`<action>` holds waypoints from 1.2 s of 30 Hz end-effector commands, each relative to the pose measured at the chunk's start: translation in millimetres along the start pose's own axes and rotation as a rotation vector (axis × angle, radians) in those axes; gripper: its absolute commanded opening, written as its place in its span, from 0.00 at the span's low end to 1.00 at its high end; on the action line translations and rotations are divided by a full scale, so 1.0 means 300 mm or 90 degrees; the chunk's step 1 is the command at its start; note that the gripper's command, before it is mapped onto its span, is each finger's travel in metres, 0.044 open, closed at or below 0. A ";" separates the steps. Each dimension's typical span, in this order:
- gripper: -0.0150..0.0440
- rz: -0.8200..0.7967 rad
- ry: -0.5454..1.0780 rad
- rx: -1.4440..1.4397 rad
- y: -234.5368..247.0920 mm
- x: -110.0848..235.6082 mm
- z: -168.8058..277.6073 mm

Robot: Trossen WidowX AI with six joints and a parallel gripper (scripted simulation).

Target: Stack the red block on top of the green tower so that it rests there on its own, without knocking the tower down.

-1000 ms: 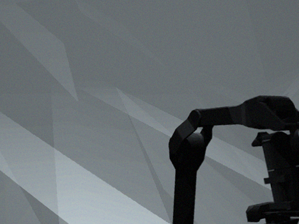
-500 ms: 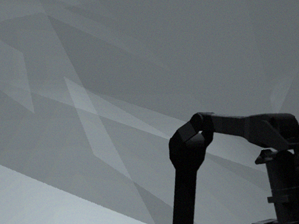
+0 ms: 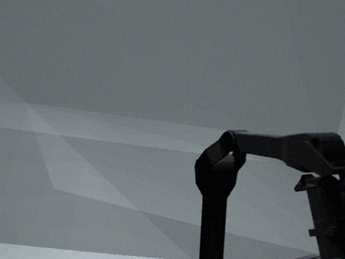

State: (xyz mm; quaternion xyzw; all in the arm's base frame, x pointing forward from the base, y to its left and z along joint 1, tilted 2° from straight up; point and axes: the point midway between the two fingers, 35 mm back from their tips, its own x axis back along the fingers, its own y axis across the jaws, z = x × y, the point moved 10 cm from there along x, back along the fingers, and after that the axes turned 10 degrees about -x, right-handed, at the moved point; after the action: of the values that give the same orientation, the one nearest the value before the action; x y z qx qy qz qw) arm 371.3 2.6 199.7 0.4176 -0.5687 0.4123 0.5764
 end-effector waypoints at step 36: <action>1.00 0.001 0.000 0.000 -0.001 -0.001 0.000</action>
State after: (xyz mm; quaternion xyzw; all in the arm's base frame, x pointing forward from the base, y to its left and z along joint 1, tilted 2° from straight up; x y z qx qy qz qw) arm 371.5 2.6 199.6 0.4172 -0.5693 0.4127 0.5758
